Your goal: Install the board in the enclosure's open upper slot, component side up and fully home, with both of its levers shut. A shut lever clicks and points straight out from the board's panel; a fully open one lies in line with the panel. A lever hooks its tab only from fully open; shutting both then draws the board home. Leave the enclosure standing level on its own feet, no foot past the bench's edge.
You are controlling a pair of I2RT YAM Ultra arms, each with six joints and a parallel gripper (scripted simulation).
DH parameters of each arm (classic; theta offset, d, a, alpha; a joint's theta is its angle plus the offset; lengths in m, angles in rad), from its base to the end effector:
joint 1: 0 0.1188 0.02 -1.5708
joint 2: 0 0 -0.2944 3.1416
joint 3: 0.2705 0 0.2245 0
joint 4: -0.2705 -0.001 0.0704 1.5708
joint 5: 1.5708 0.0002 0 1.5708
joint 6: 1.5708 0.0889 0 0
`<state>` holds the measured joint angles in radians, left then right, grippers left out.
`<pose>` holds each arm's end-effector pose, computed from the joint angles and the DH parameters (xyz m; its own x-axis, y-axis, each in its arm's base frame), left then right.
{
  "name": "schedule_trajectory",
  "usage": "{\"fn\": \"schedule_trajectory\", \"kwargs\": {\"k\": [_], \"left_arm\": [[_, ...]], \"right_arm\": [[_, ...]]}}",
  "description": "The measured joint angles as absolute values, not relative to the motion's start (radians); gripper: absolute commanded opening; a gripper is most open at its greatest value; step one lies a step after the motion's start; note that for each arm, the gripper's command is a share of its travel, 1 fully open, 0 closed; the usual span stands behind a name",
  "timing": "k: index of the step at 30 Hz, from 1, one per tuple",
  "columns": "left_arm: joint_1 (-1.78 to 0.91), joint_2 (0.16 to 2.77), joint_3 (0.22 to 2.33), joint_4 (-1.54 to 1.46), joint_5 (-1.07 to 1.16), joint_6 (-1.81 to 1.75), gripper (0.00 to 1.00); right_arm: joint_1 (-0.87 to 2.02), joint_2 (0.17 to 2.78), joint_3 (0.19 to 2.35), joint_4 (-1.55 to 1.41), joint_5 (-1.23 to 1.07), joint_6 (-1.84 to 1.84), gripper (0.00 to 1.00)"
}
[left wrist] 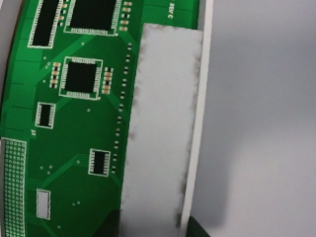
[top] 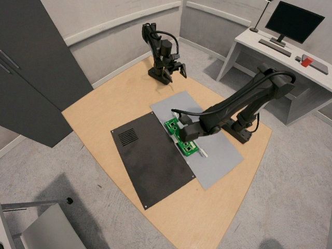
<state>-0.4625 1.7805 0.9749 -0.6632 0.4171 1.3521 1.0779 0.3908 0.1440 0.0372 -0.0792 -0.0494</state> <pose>0.2436 -0.1606 0.1414 0.2411 0.8771 -0.4155 0.9656 -0.2598 0.0120 0.0534 0.1163 0.2030 -0.0532 -0.2030 -0.9777 -0.9186 0.3940 -0.0318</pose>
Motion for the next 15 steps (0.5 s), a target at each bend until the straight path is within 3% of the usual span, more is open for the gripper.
{"fn": "schedule_trajectory", "kwargs": {"k": [15], "left_arm": [[-0.450,1.781,0.975,-0.637,0.422,1.355,0.19]], "right_arm": [[1.078,0.391,0.144,0.037,-0.079,-0.049,1.00]]}}
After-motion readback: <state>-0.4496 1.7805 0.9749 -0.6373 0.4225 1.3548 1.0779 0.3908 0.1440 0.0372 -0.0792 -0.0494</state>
